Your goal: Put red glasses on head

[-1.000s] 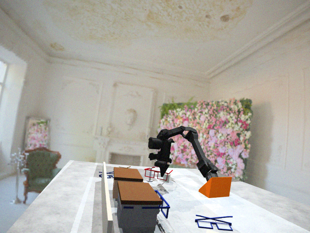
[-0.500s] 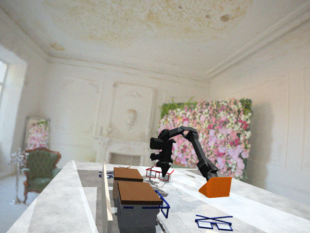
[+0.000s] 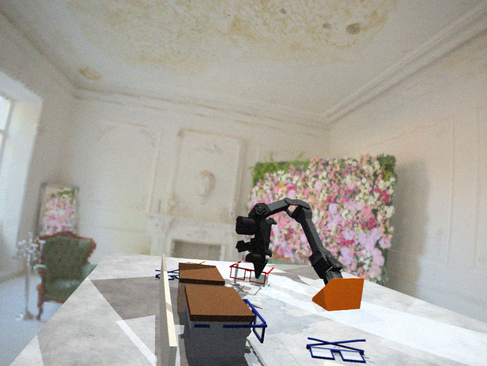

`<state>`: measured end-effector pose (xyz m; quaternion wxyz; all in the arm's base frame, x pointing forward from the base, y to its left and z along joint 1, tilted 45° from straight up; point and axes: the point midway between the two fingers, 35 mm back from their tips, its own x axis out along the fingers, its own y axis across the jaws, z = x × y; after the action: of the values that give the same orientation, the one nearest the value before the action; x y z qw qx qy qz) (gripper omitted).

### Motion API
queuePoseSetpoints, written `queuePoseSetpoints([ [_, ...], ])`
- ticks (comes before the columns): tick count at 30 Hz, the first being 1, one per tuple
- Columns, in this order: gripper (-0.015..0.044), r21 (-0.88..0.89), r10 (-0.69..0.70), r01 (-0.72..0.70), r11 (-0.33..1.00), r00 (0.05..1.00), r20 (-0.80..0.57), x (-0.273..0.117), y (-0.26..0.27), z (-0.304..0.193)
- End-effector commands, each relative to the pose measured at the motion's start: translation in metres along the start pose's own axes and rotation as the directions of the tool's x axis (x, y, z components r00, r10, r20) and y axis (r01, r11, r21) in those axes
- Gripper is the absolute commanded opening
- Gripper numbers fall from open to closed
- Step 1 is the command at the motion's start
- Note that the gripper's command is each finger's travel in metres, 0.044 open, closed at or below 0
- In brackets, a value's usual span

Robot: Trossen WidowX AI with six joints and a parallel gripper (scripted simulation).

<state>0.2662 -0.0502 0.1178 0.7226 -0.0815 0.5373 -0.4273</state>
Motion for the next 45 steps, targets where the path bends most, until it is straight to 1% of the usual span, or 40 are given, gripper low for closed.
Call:
queuePoseSetpoints([
  [1,0.0,-0.001,0.002,-0.002,1.0,1.0,-0.004,0.0,0.001,0.0],
  [18,0.0,-0.001,0.003,-0.003,1.0,1.0,-0.004,-0.002,0.001,0.007],
  [32,0.0,-0.001,0.004,-0.004,1.0,1.0,-0.005,-0.056,0.001,0.012],
  [35,0.0,-0.005,0.004,-0.004,1.0,1.0,-0.005,-0.059,0.002,0.012],
  [39,0.0,-0.057,0.01,-0.011,0.998,1.0,-0.008,-0.06,0.016,0.003],
  [45,0.0,-0.188,0.021,-0.023,0.982,1.0,-0.013,-0.062,0.05,-0.023],
])
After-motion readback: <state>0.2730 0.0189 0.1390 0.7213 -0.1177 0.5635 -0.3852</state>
